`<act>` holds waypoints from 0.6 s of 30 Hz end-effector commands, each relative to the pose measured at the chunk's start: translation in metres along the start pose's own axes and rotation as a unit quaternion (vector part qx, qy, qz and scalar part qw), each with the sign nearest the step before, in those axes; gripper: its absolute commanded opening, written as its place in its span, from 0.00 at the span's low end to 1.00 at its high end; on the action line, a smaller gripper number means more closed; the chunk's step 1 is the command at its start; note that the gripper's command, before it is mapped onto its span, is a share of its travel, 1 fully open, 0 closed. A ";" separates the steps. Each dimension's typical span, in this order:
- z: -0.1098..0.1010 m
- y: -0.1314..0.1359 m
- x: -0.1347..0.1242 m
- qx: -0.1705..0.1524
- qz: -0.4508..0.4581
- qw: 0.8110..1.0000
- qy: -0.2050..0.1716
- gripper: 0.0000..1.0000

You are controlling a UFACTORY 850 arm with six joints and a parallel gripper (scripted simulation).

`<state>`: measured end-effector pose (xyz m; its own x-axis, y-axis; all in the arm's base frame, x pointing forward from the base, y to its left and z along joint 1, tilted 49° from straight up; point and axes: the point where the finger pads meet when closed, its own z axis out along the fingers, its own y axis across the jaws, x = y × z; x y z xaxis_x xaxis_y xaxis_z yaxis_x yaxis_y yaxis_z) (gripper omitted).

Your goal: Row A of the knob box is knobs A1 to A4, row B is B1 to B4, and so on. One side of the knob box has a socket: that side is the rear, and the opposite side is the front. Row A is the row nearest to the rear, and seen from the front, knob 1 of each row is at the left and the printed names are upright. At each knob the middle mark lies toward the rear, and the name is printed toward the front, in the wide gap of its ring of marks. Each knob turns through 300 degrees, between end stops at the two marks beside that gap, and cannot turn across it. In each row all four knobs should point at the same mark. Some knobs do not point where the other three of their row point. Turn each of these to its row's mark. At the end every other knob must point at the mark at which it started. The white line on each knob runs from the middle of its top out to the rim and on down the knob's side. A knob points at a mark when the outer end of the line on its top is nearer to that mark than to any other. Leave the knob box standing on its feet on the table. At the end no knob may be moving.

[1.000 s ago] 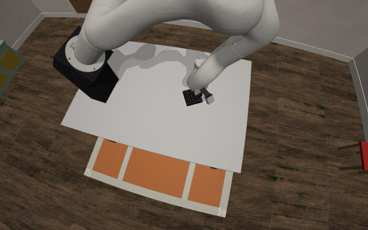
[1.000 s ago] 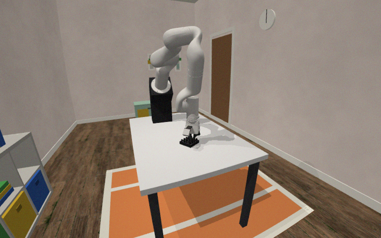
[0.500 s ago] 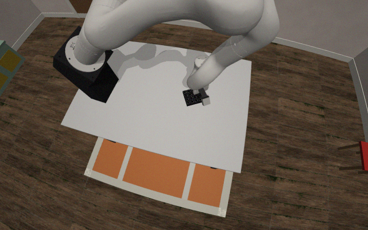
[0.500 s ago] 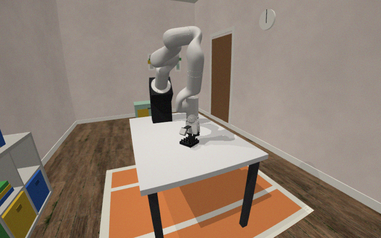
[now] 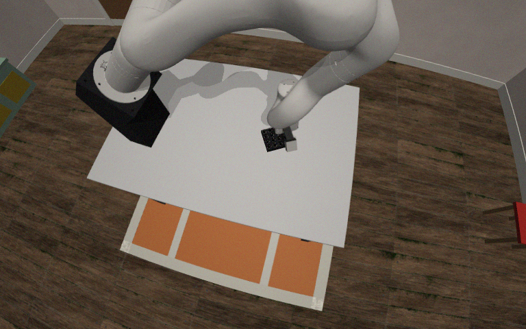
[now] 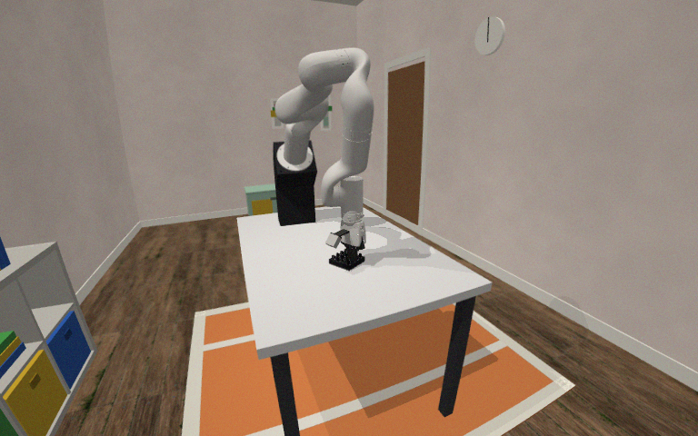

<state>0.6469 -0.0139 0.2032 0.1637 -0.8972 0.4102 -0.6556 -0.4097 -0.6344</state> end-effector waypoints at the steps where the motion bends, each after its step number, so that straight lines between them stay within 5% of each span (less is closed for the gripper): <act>1: 0.000 0.000 0.000 0.001 0.009 1.000 0.000 0.08; 18: 0.000 0.000 0.000 0.001 0.013 1.000 0.000 0.08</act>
<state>0.6469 -0.0139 0.2032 0.1476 -0.9075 0.3932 -0.6586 -0.3868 -0.6455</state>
